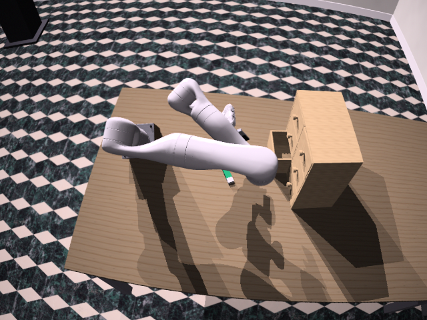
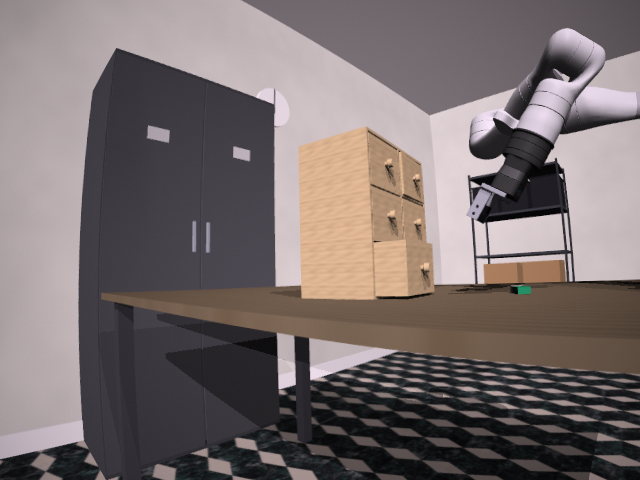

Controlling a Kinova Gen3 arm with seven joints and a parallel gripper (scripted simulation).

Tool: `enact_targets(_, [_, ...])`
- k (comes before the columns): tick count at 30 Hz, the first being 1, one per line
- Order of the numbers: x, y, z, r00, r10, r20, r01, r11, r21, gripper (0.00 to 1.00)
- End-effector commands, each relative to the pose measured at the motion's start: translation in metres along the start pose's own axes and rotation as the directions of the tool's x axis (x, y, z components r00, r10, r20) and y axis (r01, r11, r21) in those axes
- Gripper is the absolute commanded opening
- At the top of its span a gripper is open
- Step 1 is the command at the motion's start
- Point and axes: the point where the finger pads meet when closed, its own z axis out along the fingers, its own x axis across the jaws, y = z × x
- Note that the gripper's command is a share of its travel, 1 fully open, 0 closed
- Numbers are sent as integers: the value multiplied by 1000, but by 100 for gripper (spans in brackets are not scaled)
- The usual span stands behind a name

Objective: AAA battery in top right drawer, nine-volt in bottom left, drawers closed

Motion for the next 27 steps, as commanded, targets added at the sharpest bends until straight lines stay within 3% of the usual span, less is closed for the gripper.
enact_targets(1, [-3,0,0,1000,5,8,-5,1000,0,100])
enact_targets(7, [-18,-1,0,998,30,51,-30,1000,-7,100])
enact_targets(13, [-46,-2,0,989,75,131,-72,997,-25,100])
enact_targets(15, [-46,-2,0,989,75,131,-72,997,-25,100])
enact_targets(27, [-138,-6,-19,901,207,381,-168,977,-132,100])
